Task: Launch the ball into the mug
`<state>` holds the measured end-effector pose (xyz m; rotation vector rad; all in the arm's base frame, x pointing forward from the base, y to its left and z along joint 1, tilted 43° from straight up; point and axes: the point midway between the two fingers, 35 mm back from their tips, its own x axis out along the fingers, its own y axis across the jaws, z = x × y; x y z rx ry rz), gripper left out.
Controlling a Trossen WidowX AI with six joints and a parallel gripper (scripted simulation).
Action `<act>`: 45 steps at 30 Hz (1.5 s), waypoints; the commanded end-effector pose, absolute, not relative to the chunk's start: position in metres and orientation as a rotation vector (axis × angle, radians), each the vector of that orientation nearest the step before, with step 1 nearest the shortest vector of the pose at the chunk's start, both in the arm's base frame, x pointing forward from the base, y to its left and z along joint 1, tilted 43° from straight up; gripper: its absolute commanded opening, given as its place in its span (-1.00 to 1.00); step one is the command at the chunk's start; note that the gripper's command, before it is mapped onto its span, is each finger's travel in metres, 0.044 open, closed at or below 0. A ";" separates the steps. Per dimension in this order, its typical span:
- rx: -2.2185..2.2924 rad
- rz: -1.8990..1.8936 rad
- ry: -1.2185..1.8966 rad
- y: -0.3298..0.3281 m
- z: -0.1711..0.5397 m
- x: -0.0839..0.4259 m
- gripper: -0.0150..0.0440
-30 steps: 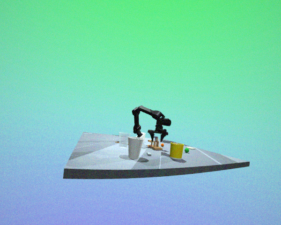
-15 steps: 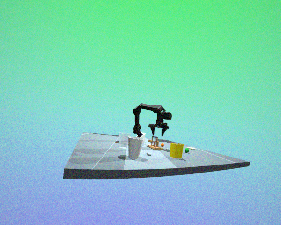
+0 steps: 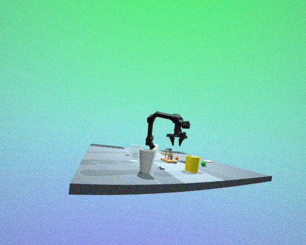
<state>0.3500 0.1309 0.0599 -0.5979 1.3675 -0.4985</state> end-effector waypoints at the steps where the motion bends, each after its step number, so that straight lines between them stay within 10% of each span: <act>1: -0.592 -0.512 1.384 0.145 0.002 0.312 0.53; 45: -0.564 -0.556 1.383 0.111 -0.099 0.265 0.53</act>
